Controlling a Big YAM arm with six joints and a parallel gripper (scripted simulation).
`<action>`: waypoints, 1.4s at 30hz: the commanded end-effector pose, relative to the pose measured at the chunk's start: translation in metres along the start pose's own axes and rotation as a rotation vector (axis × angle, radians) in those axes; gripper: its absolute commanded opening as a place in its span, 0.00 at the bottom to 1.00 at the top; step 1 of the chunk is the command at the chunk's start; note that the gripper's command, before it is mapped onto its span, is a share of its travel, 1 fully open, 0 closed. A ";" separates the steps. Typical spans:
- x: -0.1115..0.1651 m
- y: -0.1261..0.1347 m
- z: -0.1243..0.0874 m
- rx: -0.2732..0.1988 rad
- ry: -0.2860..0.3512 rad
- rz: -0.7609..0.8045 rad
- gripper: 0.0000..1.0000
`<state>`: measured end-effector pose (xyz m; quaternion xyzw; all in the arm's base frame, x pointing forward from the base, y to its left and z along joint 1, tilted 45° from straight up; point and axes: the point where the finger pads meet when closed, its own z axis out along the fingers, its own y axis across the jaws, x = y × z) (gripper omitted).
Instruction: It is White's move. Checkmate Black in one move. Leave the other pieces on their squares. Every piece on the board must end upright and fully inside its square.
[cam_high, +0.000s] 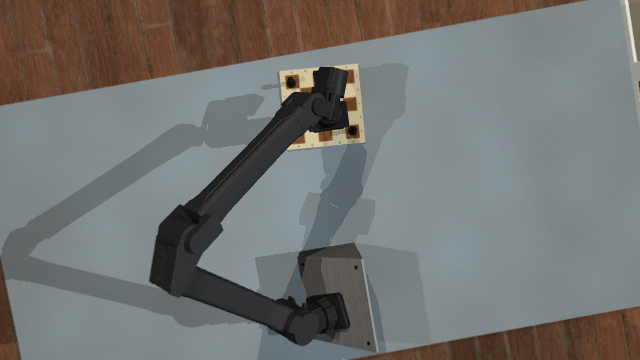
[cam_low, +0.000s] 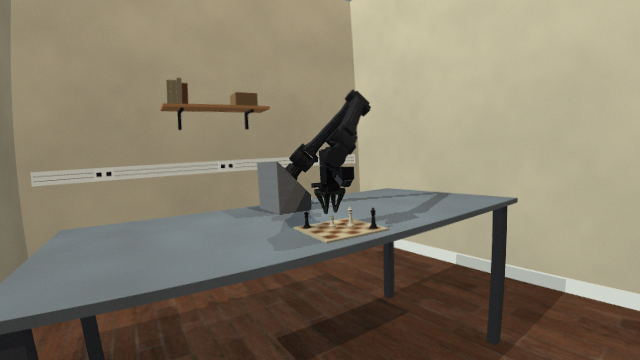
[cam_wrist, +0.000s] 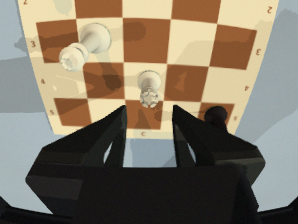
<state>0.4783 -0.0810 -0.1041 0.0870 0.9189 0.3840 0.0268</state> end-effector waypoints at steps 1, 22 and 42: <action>-0.008 0.010 0.001 0.005 -0.011 -0.030 0.36; -0.013 0.011 -0.001 0.007 -0.017 -0.033 0.36; -0.014 0.011 -0.001 0.007 -0.017 -0.034 0.36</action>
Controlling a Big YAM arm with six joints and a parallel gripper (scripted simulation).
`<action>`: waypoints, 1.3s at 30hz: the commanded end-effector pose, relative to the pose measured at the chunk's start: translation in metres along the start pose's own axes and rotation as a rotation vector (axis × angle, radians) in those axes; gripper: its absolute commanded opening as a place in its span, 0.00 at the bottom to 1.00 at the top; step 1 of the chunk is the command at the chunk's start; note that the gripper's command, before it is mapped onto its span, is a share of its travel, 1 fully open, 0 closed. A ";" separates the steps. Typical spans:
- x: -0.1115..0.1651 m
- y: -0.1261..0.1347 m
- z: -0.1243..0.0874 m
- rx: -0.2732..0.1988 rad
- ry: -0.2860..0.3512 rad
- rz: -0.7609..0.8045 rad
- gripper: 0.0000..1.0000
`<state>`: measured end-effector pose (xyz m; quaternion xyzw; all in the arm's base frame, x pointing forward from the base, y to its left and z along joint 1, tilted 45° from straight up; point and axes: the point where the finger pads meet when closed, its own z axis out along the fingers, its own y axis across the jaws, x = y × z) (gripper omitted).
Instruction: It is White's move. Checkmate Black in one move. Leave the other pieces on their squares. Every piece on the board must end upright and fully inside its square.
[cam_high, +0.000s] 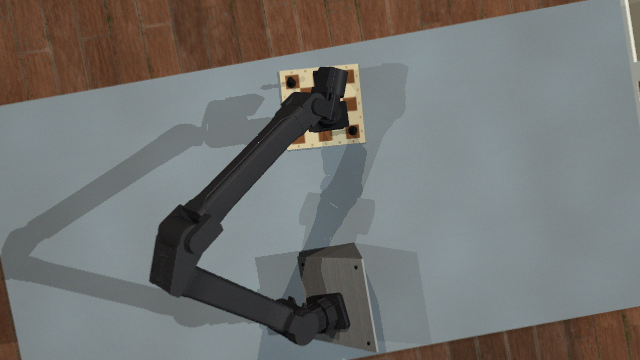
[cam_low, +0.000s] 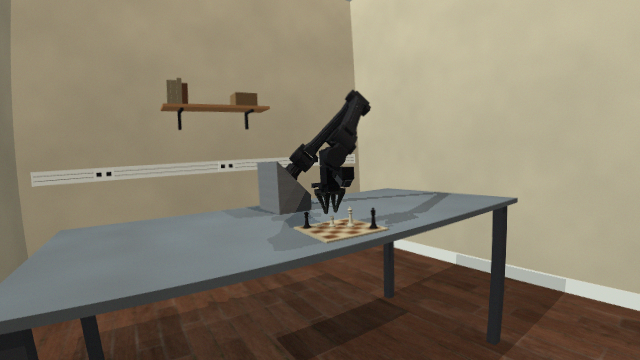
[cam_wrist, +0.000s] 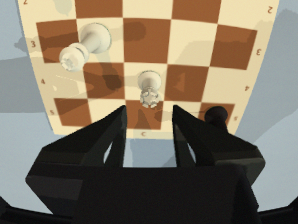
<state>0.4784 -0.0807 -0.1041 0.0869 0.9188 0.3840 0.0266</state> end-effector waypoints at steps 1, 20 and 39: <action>-0.014 0.011 -0.001 0.007 -0.018 -0.035 0.36; -0.014 0.011 -0.001 0.007 -0.018 -0.035 0.36; -0.019 0.011 -0.002 0.008 -0.021 -0.038 0.36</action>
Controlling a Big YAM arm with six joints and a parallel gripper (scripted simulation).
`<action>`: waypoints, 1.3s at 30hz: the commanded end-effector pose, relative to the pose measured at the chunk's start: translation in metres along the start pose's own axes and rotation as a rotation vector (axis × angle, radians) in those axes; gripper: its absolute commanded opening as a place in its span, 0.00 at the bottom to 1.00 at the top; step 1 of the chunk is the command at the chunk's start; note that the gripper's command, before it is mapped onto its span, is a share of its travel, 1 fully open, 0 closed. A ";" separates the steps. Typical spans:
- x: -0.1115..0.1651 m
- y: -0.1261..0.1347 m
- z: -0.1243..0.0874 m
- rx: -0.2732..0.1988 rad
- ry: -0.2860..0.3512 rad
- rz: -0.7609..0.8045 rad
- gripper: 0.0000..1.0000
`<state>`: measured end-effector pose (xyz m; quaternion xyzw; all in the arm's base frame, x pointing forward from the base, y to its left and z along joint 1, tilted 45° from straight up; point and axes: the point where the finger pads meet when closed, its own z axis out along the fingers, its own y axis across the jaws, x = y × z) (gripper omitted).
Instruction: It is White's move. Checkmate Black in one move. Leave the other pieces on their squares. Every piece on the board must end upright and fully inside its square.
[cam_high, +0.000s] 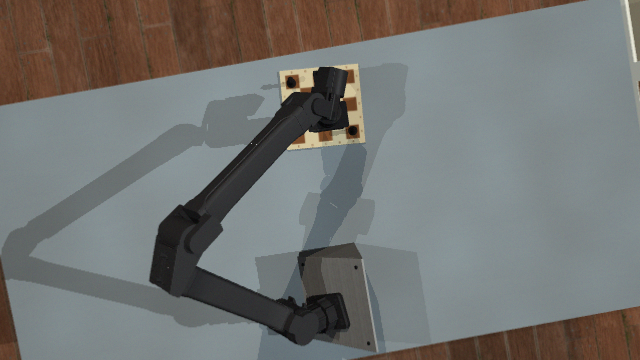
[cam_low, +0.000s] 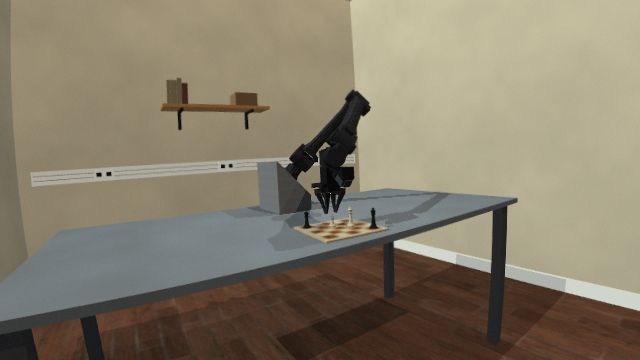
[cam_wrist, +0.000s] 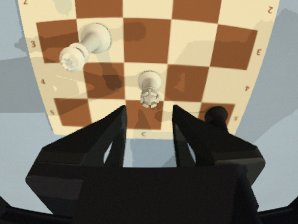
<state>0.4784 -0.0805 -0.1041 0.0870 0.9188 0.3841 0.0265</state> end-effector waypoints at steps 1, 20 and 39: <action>-0.019 0.010 -0.002 0.008 -0.021 -0.038 0.36; -0.019 0.010 -0.002 0.008 -0.021 -0.038 0.36; -0.009 0.004 0.009 0.002 -0.003 -0.016 0.36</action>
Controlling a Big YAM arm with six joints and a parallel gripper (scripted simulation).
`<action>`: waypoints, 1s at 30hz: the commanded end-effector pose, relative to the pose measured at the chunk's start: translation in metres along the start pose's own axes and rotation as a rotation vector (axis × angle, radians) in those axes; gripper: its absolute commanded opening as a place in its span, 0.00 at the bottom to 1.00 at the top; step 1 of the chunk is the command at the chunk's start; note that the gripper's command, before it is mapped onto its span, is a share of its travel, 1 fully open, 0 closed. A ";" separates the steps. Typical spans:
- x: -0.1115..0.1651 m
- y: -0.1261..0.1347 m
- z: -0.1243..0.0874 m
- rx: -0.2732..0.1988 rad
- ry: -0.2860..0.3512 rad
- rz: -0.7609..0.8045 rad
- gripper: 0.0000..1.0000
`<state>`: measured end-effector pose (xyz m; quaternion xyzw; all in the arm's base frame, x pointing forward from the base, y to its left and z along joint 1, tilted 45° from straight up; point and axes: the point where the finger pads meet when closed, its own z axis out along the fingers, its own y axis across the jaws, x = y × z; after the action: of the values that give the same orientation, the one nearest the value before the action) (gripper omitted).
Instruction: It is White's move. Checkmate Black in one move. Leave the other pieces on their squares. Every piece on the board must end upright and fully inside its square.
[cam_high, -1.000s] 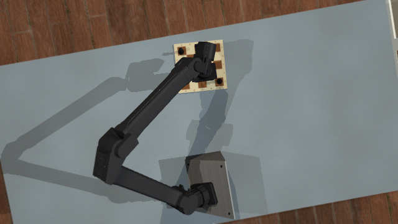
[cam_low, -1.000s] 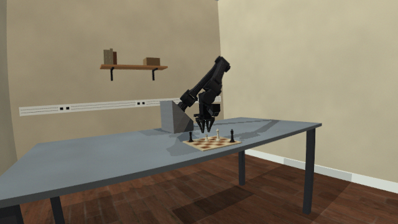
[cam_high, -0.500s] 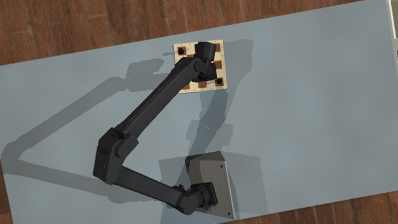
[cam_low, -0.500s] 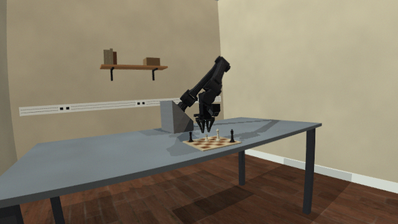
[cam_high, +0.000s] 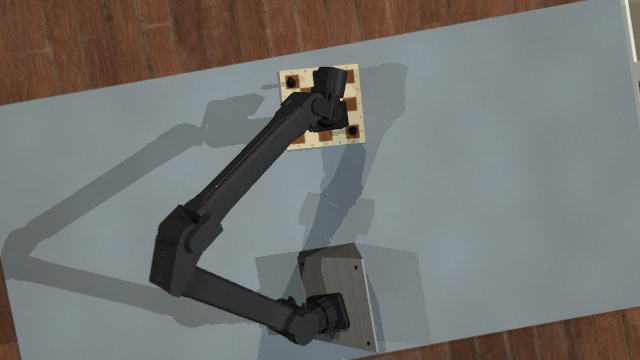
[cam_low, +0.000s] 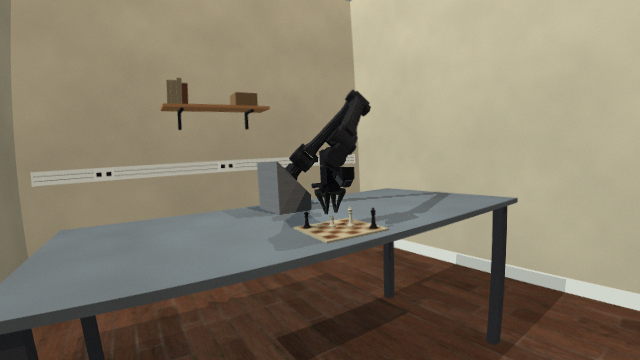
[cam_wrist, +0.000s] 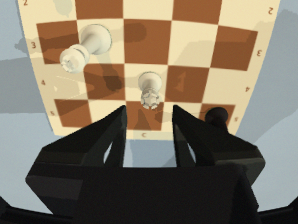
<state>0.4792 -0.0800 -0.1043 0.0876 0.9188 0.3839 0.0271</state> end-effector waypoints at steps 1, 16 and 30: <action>-0.005 0.003 0.012 0.000 0.004 -0.011 0.36; -0.008 0.007 0.030 0.002 -0.005 -0.021 0.36; -0.007 0.009 0.033 0.003 -0.006 -0.026 0.36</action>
<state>0.4836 -0.0589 -0.1257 0.0865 0.9190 0.3837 0.0273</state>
